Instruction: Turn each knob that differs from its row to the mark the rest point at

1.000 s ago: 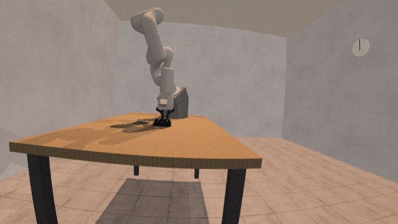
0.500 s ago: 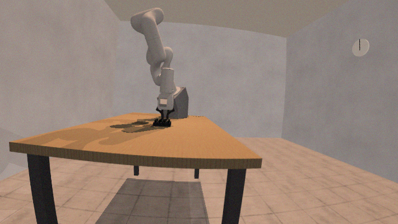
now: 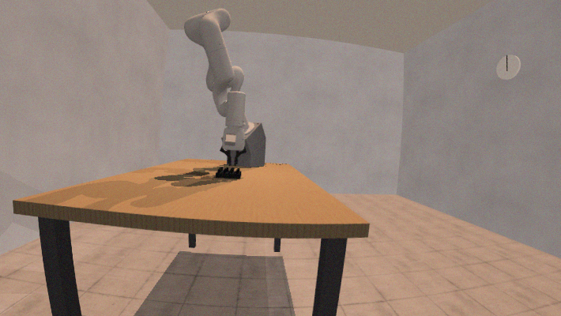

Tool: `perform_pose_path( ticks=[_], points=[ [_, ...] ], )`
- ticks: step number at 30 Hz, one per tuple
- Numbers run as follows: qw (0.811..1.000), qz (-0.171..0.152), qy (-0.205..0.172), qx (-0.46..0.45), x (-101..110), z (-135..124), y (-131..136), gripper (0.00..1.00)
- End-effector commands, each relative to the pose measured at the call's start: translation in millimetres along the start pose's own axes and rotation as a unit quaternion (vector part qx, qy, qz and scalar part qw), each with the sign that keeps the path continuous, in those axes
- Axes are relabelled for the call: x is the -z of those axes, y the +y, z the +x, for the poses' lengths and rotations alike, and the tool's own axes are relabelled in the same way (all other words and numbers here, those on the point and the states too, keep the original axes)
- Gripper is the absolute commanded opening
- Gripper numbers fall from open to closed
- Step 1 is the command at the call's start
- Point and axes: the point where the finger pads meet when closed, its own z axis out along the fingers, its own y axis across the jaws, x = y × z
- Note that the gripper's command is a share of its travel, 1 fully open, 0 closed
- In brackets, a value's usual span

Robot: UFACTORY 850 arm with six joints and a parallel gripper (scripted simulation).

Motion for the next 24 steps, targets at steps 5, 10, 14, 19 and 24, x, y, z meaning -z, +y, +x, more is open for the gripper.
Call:
perform_pose_path(
  ticks=[5, 10, 14, 19, 24],
  points=[
    [1.000, 0.000, 0.000, 0.000, 14.4, 0.4, 0.0, 0.19],
    [1.000, 0.000, 0.000, 0.000, 15.5, 0.4, 0.0, 0.19],
    [1.000, 0.000, 0.000, 0.000, 15.5, 0.4, 0.0, 0.19],
    [1.000, 0.000, 0.000, 0.000, 15.5, 0.4, 0.0, 0.19],
    [1.000, 0.000, 0.000, -0.008, 15.7, 0.4, 0.0, 0.19]
  ],
)
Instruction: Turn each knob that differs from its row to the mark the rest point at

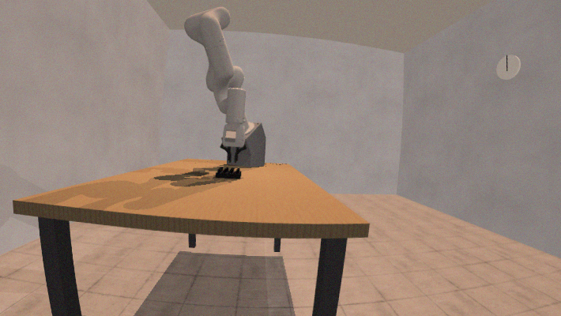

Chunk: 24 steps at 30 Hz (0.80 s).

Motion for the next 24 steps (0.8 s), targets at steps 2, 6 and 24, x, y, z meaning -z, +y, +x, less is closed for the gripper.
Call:
perform_pose_path(
  ticks=[2, 6, 24],
  points=[
    [1.000, 0.000, 0.000, -0.025, 0.9, 0.6, -0.1, 0.19],
    [0.995, 0.000, 0.000, -0.098, 2.6, 0.8, 0.0, 0.19],
    [0.947, 0.000, 0.000, -0.322, 8.0, 1.3, 0.1, 0.19]
  ],
)
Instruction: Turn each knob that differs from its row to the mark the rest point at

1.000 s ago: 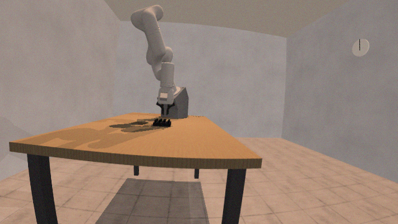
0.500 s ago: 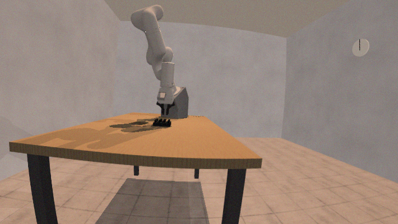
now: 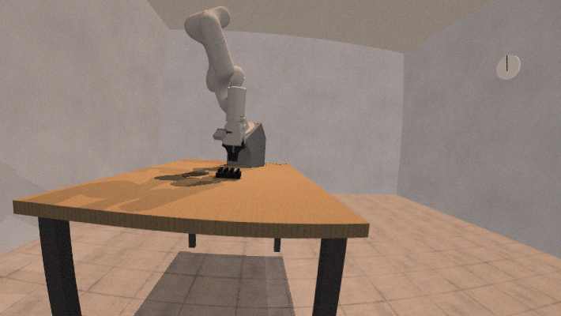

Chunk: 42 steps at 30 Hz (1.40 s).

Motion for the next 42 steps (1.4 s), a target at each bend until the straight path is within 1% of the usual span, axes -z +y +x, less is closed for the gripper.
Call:
perform_pose_path(
  ticks=[1, 3, 4, 8, 13, 18, 20, 21, 24, 27, 35, 37, 39, 42],
  points=[
    [0.997, 0.007, 0.007, -0.078, 2.0, 0.5, -0.3, 0.19],
    [0.997, 0.007, 0.007, -0.078, 2.0, 0.5, -0.3, 0.19],
    [0.993, 0.007, 0.006, -0.117, 2.9, 0.5, -0.3, 0.19],
    [0.987, 0.008, 0.006, -0.163, 4.0, 0.6, -0.4, 0.19],
    [0.974, 0.008, 0.005, -0.228, 5.6, 0.7, -0.4, 0.19],
    [0.956, 0.008, 0.005, -0.293, 7.2, 0.8, -0.4, 0.19],
    [0.956, 0.008, 0.005, -0.293, 7.2, 0.8, -0.4, 0.19],
    [0.944, 0.009, 0.004, -0.330, 8.1, 0.9, -0.5, 0.19],
    [0.933, 0.009, 0.004, -0.361, 8.8, 0.9, -0.5, 0.19],
    [0.917, 0.009, 0.004, -0.398, 9.8, 0.9, -0.5, 0.19],
    [0.870, 0.009, 0.003, -0.493, 12.3, 1.0, -0.6, 0.19],
    [0.870, 0.009, 0.003, -0.493, 12.3, 1.0, -0.6, 0.19],
    [0.844, 0.009, 0.002, -0.536, 13.4, 1.1, -0.6, 0.19],
    [0.826, 0.009, 0.002, -0.564, 14.2, 1.1, -0.6, 0.19]
  ],
)
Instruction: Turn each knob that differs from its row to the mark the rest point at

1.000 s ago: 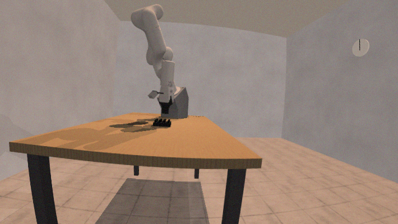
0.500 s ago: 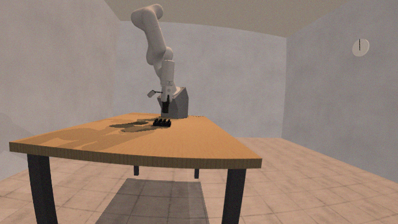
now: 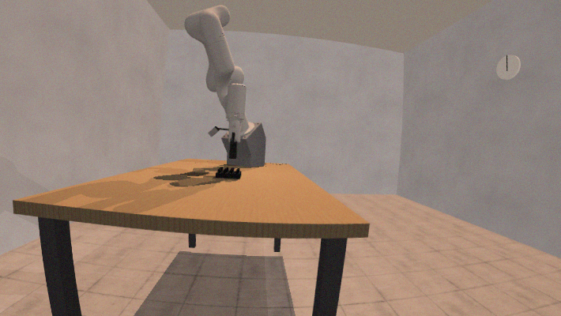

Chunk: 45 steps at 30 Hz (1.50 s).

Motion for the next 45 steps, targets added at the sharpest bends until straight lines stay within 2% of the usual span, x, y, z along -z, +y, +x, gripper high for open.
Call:
perform_pose_path(
  ticks=[1, 7, 45],
  points=[
    [0.997, 0.011, -0.003, -0.077, 2.0, -0.1, -0.5, 0.19],
    [0.993, 0.011, -0.004, -0.116, 2.9, -0.1, -0.6, 0.19],
    [0.993, 0.011, -0.004, -0.116, 2.9, -0.1, -0.6, 0.19]
  ],
)
